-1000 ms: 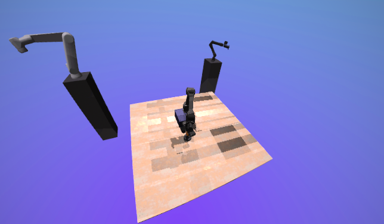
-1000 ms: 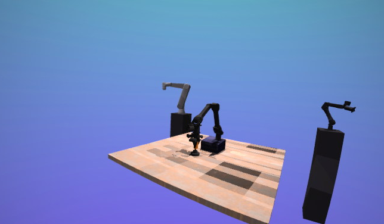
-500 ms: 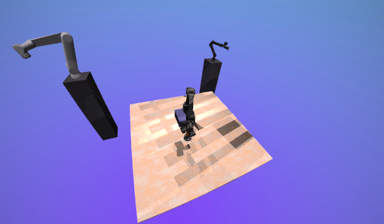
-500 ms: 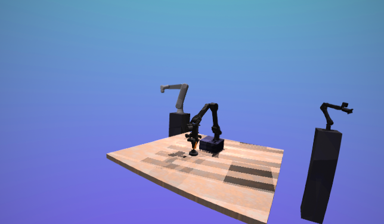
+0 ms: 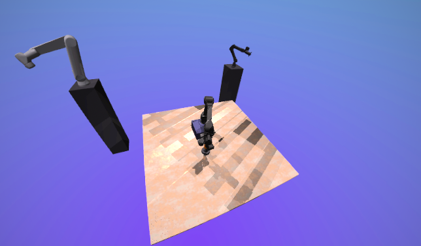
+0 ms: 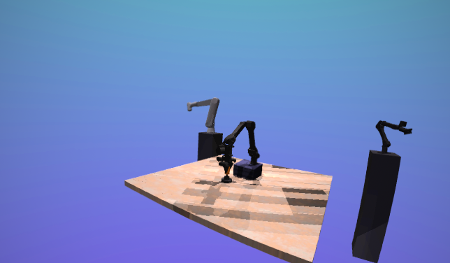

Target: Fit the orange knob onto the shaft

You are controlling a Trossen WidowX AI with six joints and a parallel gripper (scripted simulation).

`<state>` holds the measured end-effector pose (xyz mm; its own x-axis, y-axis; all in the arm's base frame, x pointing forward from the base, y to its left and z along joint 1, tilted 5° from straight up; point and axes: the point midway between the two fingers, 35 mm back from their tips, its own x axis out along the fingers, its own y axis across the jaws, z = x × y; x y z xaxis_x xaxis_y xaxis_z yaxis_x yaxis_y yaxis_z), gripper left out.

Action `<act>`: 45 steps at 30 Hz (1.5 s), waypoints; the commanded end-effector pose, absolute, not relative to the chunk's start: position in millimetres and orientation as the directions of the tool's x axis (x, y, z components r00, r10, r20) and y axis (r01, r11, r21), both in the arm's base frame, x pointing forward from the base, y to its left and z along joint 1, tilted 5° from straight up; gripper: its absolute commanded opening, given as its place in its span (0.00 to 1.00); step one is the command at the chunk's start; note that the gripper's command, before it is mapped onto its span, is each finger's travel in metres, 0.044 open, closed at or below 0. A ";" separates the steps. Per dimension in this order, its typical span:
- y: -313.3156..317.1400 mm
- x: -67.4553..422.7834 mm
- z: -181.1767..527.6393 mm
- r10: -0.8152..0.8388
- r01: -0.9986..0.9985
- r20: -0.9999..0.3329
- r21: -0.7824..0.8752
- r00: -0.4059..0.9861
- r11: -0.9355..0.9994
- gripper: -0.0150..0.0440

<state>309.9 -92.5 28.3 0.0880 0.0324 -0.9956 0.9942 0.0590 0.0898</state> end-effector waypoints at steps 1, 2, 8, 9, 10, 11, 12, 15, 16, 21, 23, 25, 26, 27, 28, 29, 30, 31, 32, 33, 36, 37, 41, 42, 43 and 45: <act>-94.3 314.7 30.0 0.032 0.995 -0.995 0.095 0.094 0.039 0.25; -94.6 315.5 29.7 0.032 0.995 -0.995 0.095 0.094 0.039 0.25; -94.5 315.9 26.6 0.032 0.995 -0.995 0.095 0.094 0.039 0.25; -94.5 316.0 26.2 0.032 0.995 -0.995 0.095 0.094 0.039 0.25; -94.5 316.1 25.9 0.032 0.995 -0.995 0.095 0.094 0.039 0.25; -94.5 316.1 25.5 0.032 0.995 -0.995 0.095 0.094 0.039 0.25; -94.4 316.1 25.3 0.032 0.995 -0.995 0.095 0.094 0.039 0.25; -94.3 315.7 25.7 0.032 0.995 -0.995 0.095 0.094 0.039 0.25; -94.3 315.7 25.7 0.032 0.995 -0.995 0.095 0.094 0.039 0.25; -94.0 314.5 28.6 0.032 0.995 -0.995 0.095 0.094 0.039 0.25; -93.8 314.0 29.7 0.033 0.995 -0.995 0.095 0.094 0.039 0.25; -93.5 313.2 30.1 0.033 0.995 -0.995 0.095 0.094 0.027 0.25; -93.3 312.8 30.2 0.033 0.995 -0.995 0.094 0.094 0.012 0.25; -93.0 312.0 30.4 0.033 0.996 -0.995 0.093 0.094 -0.006 0.25; -92.7 311.1 30.4 0.033 0.996 -0.995 0.093 0.093 -0.014 0.25; -92.4 310.4 30.3 0.033 0.996 -0.995 0.093 0.093 -0.014 0.25; -92.0 309.6 30.2 0.033 0.996 -0.995 0.093 0.093 -0.014 0.25; -92.0 309.6 30.2 0.033 0.996 -0.995 0.093 0.093 -0.014 0.25; -91.9 309.8 28.2 0.033 0.996 -0.995 0.093 0.093 -0.014 0.25; -91.9 310.1 26.1 0.033 0.996 -0.995 0.093 0.093 -0.014 0.25; -91.9 310.4 24.9 0.033 0.996 -0.995 0.093 0.093 -0.014 0.25; -92.0 310.7 24.6 0.033 0.996 -0.995 0.093 0.093 -0.014 0.25; -92.5 311.8 24.3 0.033 0.996 -0.995 0.093 0.093 -0.014 0.25; -92.7 312.2 24.0 0.033 0.996 -0.995 0.093 0.093 -0.014 0.25; -92.7 312.2 23.7 0.033 0.996 -0.995 0.093 0.093 -0.014 0.25; -92.6 312.3 23.0 0.033 0.996 -0.995 0.093 0.093 -0.014 0.25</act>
